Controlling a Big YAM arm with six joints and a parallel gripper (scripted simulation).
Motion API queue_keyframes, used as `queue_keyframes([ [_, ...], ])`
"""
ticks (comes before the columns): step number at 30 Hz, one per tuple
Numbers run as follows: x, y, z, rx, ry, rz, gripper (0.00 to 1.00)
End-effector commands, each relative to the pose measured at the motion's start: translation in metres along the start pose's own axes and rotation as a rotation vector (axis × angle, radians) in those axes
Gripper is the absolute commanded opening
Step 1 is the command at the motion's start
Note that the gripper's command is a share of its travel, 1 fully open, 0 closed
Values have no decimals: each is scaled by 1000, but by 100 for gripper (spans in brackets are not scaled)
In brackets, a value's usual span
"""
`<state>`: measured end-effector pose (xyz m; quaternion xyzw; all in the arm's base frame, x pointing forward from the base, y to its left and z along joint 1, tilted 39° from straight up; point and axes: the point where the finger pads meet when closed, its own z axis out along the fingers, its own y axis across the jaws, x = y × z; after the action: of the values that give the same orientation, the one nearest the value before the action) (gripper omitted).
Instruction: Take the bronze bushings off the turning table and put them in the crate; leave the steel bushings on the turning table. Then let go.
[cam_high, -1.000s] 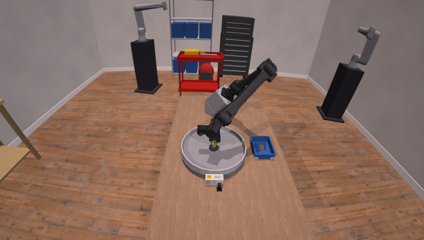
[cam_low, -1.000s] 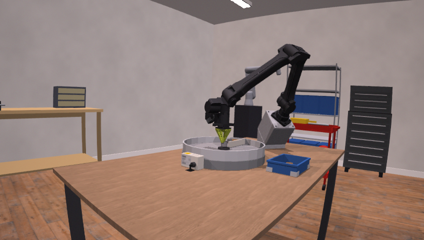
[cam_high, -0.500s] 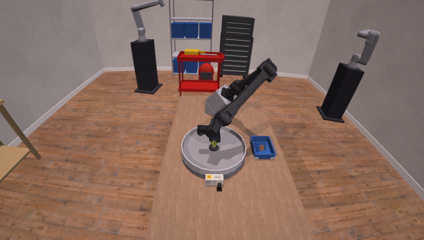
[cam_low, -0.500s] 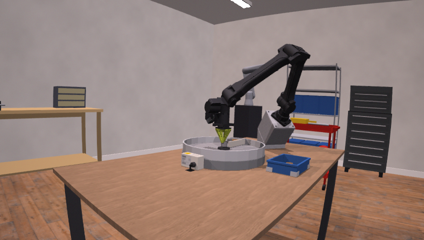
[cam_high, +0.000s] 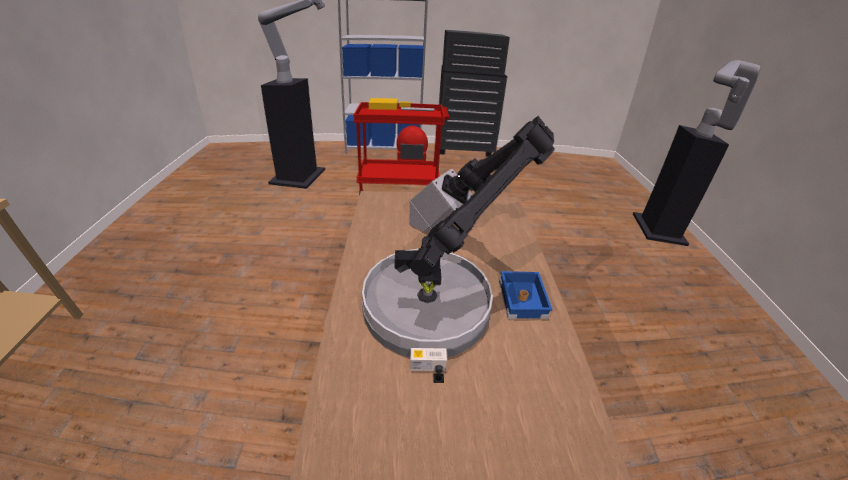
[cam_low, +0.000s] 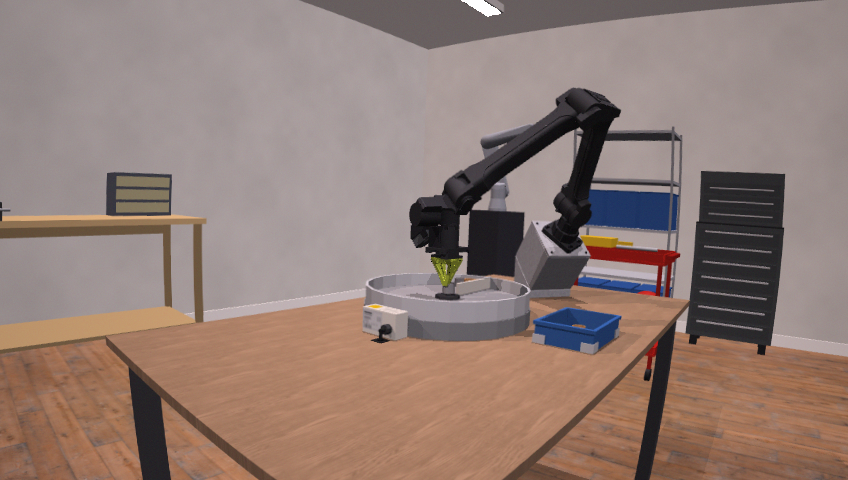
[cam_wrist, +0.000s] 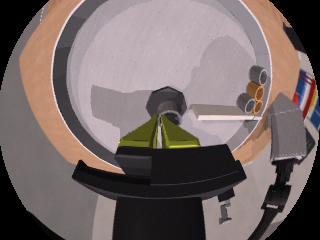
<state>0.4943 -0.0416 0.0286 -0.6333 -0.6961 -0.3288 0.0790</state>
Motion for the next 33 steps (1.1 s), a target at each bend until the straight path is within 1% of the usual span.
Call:
queue_keyframes([
  [1,1,24,-13,-37,-18,-24,0],
  [26,1,24,-13,-37,-18,-24,0],
  [33,1,24,-9,-33,-16,-24,0],
])
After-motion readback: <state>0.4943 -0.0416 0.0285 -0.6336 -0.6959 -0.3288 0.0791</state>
